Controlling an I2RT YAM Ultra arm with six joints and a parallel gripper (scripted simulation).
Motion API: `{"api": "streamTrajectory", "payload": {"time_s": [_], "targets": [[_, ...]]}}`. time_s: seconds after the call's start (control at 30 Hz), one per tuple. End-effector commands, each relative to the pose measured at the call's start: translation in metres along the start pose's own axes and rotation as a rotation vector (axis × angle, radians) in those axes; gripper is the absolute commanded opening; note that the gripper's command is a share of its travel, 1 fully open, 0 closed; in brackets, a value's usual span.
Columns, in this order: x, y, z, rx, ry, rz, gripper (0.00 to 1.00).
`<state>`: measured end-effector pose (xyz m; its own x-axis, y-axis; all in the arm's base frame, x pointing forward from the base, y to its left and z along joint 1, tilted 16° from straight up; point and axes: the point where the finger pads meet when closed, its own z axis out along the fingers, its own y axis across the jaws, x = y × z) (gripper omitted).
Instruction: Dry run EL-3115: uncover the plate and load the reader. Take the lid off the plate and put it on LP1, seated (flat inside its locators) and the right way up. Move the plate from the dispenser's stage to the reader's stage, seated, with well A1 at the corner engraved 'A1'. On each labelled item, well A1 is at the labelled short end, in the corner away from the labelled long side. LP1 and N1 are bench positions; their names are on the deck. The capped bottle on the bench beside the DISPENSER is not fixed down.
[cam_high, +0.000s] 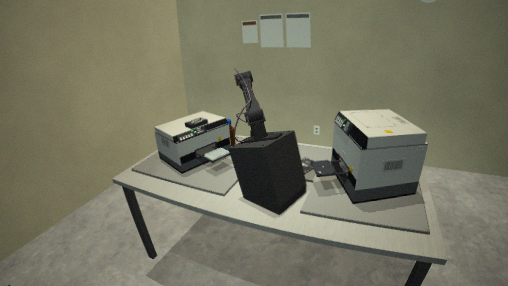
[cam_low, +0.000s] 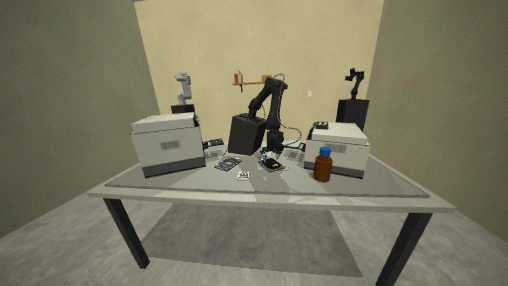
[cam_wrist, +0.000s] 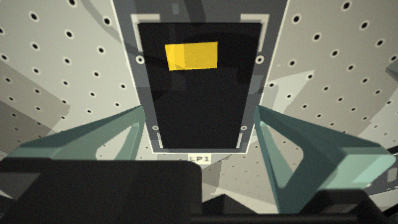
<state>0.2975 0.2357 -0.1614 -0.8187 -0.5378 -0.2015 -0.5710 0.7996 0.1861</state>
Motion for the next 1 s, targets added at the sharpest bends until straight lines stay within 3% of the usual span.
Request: {"api": "streamTrajectory", "payload": {"time_s": [0.0, 0.97], "targets": [[0.000, -0.003, -0.012, -0.002, -0.003, 0.009, 1.00], [0.000, -0.002, -0.047, -0.004, -0.005, 0.005, 1.00]]}}
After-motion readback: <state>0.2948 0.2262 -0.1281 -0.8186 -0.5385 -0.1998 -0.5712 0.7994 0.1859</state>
